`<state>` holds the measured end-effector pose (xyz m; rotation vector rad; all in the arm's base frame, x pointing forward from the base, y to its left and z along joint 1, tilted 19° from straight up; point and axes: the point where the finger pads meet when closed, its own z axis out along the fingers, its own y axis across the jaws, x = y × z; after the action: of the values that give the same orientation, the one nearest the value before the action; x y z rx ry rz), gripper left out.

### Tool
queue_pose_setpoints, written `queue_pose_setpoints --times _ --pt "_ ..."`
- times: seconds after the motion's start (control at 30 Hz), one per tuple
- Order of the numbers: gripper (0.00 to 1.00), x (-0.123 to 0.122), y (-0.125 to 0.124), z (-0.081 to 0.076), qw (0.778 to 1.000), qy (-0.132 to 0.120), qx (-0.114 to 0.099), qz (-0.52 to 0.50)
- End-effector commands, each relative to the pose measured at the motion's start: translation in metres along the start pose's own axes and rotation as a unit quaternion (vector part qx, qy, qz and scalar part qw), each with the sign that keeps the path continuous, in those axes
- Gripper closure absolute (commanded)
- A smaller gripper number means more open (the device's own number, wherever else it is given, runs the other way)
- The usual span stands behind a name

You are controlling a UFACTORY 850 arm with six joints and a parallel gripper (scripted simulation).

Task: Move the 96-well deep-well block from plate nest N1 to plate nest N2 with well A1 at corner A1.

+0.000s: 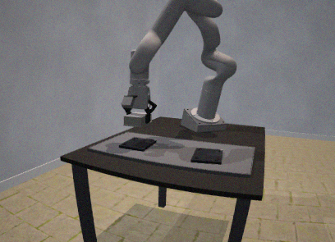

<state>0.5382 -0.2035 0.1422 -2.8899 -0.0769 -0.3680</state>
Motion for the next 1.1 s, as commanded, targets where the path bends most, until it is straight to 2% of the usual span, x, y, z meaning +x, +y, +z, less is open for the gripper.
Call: queue_pose_setpoints --times 0.0,0.5,1.07 --pt "1.00 0.001 0.000 -0.001 1.000 0.001 -0.001 0.000" --pt "1.00 0.001 0.000 -0.001 1.000 0.001 -0.001 0.000" --pt "1.00 0.001 0.000 0.024 1.000 0.001 -0.001 0.000"
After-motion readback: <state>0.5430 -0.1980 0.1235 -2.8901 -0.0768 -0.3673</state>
